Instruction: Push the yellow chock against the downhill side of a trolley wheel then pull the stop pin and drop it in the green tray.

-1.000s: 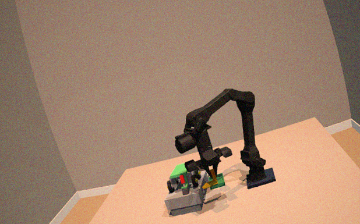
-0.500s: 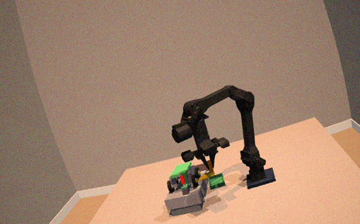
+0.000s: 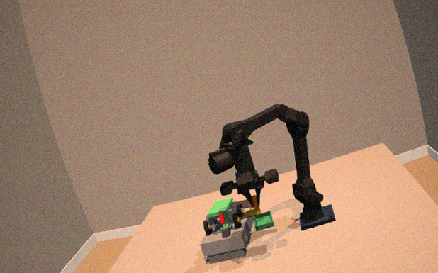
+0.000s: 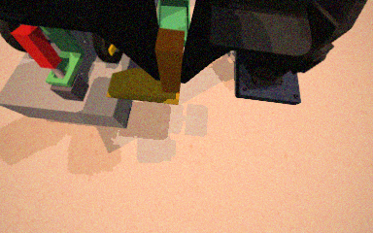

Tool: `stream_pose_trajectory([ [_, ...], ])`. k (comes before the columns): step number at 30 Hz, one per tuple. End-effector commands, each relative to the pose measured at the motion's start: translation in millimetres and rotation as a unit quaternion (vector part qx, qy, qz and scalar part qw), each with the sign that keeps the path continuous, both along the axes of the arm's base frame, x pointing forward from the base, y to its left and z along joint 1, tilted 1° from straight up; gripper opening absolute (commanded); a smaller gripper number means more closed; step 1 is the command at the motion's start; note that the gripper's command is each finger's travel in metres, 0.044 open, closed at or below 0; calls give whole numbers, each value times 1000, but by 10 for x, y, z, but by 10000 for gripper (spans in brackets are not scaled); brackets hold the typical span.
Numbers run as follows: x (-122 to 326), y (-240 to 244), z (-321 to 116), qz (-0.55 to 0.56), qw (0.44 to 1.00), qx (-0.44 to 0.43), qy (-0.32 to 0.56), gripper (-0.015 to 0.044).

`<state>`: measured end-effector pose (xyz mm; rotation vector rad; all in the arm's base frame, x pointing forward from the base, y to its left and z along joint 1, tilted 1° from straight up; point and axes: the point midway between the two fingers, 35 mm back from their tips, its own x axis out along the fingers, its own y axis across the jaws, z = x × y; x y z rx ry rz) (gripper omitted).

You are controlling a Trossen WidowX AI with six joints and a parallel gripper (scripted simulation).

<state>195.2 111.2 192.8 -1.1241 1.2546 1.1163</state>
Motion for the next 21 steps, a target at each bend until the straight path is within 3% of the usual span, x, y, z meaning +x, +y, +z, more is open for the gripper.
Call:
stream_pose_trajectory([
  [1, -5, 6, -4, -60, 998, 1, 4, 0],
  [21, -4, 7, -4, -396, 918, 2, 6, 0],
])
